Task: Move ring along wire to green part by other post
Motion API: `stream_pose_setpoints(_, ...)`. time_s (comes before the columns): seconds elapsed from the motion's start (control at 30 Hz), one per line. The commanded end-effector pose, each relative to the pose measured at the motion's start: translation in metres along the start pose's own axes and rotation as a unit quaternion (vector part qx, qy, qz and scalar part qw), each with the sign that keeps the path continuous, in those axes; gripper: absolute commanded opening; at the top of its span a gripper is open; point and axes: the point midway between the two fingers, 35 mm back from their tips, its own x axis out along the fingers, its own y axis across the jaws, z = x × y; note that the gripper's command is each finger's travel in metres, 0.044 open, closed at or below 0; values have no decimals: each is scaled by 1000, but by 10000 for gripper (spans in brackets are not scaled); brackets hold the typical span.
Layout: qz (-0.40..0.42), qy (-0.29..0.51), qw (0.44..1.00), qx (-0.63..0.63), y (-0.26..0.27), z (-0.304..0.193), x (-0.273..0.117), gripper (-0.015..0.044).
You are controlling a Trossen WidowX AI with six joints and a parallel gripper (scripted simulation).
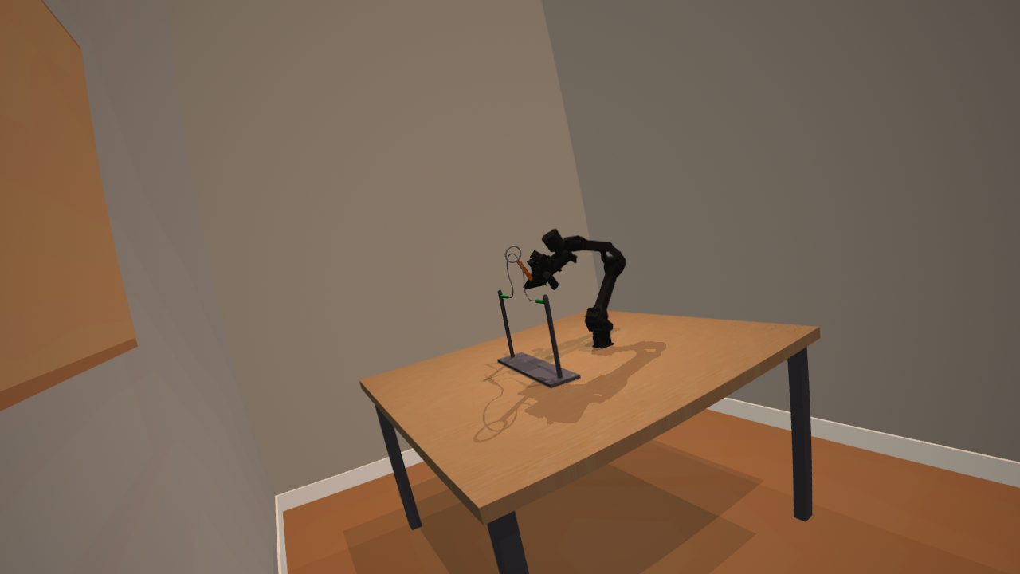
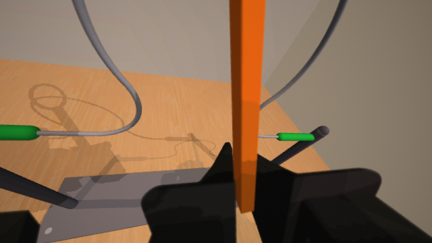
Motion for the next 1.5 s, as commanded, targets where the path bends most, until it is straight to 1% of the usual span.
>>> stream_pose_setpoints(0.0, -18, -6, 999, -26, -4, -1, -1, -150)
stream_pose_setpoints(0.7, -96, -24, 983, -154, -19, 2, 0, -150)
stream_pose_setpoints(1.47, -177, -42, 941, -287, -34, 9, -3, -150)
